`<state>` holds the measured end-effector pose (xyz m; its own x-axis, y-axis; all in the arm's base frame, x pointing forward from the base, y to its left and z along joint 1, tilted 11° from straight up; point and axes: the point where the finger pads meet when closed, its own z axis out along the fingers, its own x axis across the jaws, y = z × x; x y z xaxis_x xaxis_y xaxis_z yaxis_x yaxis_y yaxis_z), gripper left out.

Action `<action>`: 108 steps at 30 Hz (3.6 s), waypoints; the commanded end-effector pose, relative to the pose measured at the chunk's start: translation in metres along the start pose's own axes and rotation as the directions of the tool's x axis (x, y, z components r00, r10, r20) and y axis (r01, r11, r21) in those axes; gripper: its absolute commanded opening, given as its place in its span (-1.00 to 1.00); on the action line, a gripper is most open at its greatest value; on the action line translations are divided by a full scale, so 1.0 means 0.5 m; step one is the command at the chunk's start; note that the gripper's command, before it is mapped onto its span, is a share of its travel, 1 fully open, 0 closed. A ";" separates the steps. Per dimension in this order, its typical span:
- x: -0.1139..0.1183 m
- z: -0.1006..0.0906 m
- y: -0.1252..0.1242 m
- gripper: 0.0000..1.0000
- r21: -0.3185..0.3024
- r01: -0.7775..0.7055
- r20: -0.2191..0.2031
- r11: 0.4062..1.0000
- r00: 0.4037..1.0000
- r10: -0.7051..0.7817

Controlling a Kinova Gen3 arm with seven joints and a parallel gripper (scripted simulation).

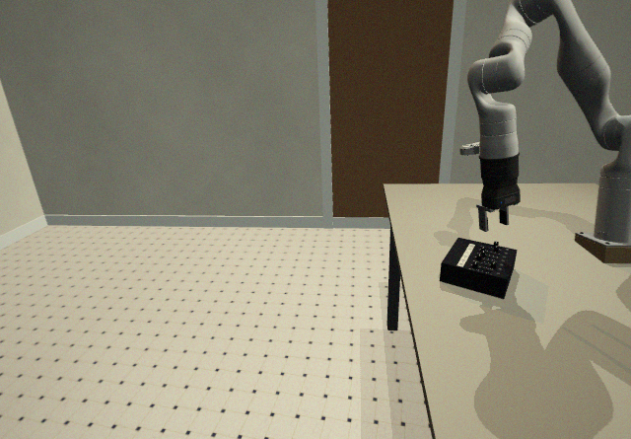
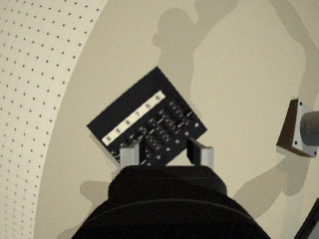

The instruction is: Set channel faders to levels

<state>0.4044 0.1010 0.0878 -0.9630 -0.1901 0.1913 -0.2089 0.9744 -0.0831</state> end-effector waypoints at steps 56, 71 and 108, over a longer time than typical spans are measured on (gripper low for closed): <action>0.003 -0.033 0.012 1.00 0.032 -0.140 0.063 0.990 0.988 0.138; 0.062 0.051 0.074 1.00 -0.105 0.339 -0.034 0.935 0.938 -0.344; 0.110 0.086 0.130 1.00 -0.240 0.628 0.010 0.740 0.764 -0.645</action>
<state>0.3304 0.1483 0.0502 -0.6025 -0.7749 0.1911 -0.7180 0.6308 0.2943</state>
